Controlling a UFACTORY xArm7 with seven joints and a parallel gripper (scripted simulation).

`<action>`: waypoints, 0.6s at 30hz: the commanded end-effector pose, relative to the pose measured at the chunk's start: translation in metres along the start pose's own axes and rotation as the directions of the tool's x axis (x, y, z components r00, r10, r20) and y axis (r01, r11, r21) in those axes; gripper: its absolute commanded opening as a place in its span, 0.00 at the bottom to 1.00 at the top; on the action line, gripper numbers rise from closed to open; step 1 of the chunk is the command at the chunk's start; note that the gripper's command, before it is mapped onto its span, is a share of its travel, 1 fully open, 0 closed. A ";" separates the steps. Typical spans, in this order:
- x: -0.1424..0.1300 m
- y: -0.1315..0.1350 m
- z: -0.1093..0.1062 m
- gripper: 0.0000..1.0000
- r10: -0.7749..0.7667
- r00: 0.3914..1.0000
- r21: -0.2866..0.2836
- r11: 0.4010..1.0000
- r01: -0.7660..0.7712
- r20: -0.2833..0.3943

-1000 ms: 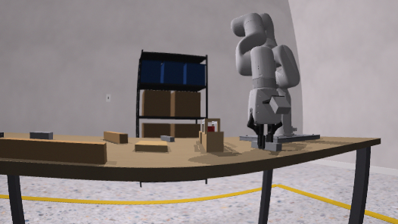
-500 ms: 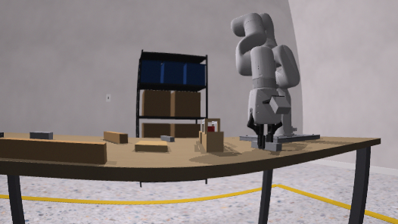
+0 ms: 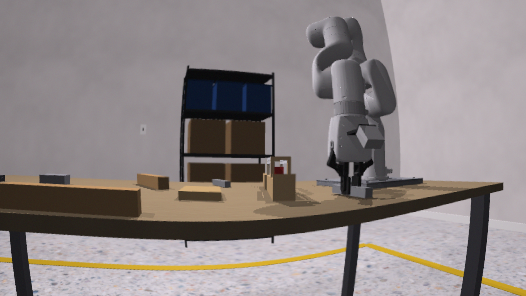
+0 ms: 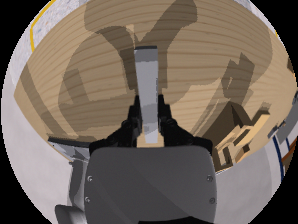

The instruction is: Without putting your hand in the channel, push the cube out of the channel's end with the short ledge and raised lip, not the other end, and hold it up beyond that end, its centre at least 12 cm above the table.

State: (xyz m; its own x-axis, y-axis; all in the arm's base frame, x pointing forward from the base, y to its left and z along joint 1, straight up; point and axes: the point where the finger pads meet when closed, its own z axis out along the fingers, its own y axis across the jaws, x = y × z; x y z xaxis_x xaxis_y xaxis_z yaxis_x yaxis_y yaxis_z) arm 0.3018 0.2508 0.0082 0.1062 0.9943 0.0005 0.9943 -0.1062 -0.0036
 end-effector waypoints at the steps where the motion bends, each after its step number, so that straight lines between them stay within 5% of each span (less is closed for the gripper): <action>1: 0.001 0.001 -0.012 0.00 0.000 1.000 -0.004 1.000 0.000 -0.003; 18: 0.001 0.001 -0.083 0.00 0.000 1.000 -0.004 1.000 0.000 -0.003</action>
State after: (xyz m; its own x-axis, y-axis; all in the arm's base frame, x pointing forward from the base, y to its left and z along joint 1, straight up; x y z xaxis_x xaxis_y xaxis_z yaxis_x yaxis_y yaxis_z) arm 0.3022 0.2523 0.0725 0.1073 0.9942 -0.0072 0.9942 -0.1073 0.0017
